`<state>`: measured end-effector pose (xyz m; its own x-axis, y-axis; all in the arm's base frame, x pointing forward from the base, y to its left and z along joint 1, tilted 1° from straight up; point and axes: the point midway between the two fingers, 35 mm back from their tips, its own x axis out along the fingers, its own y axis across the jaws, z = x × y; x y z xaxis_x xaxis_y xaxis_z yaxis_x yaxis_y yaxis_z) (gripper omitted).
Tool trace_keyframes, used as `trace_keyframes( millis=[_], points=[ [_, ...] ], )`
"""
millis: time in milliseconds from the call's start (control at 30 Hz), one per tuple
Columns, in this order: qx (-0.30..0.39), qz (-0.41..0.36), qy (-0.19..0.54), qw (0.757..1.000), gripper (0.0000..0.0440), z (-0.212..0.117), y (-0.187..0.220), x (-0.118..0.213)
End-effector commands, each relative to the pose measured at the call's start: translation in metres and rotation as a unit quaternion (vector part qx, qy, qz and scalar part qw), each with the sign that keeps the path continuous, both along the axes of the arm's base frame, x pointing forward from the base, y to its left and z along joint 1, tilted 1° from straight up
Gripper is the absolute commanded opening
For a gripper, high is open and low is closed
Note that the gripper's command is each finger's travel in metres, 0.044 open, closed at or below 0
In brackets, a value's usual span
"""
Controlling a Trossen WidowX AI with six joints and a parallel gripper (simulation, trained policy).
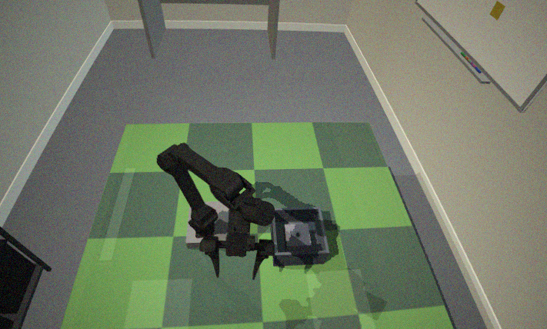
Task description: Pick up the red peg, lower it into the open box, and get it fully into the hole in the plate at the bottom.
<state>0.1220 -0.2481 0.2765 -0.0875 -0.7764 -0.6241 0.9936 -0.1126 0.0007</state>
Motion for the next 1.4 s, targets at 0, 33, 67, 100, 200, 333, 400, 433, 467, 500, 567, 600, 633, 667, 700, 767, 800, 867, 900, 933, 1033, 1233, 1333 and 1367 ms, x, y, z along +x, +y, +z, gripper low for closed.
trace_keyframes(
  millis=[0,33,67,100,200,333,400,433,467,500,567,600,633,667,700,767,800,867,900,933,1033,1233,1333,1367],
  points=[
    [0.027,0.039,0.006,0.999,0.0440,-0.012,0.014,0.020],
    [0.036,0.053,0.008,0.998,0.0440,-0.016,0.020,0.027],
    [0.045,0.066,0.011,0.997,0.0440,-0.020,0.025,0.034],
    [0.053,0.080,0.013,0.995,0.0440,-0.023,0.031,0.040],
    [0.078,0.120,0.021,0.989,0.0440,-0.033,0.051,0.058],
    [0.110,0.170,0.031,0.979,0.0440,-0.045,0.079,0.078],
    [0.126,0.193,0.037,0.972,0.0440,-0.051,0.095,0.087],
    [0.134,0.204,0.040,0.969,0.0440,-0.053,0.102,0.090],
    [0.142,0.215,0.043,0.965,0.0440,-0.056,0.110,0.094],
    [0.149,0.226,0.046,0.962,0.0440,-0.059,0.118,0.097],
    [0.165,0.246,0.053,0.954,0.0440,-0.064,0.134,0.102],
    [0.172,0.255,0.056,0.950,0.0440,-0.066,0.142,0.104],
    [0.180,0.264,0.060,0.946,0.0440,-0.069,0.150,0.106],
    [0.187,0.273,0.063,0.942,0.0440,-0.071,0.158,0.108],
    [0.195,0.281,0.067,0.937,0.0440,-0.074,0.166,0.109],
    [0.209,0.296,0.075,0.929,0.0440,-0.079,0.182,0.110],
    [0.217,0.303,0.079,0.925,0.0440,-0.081,0.190,0.110],
    [0.231,0.315,0.088,0.916,0.0440,-0.086,0.206,0.110],
    [0.239,0.321,0.092,0.912,0.0440,-0.089,0.214,0.110],
    [0.246,0.326,0.097,0.908,0.0440,-0.091,0.221,0.109],
    [0.266,0.338,0.112,0.896,0.0440,-0.099,0.244,0.105],
    [0.304,0.352,0.144,0.874,0.0440,-0.115,0.284,0.091],
    [0.319,0.354,0.160,0.864,0.0440,-0.124,0.302,0.082],
    [0.324,0.355,0.165,0.861,0.0440,-0.127,0.308,0.080]
  ],
)
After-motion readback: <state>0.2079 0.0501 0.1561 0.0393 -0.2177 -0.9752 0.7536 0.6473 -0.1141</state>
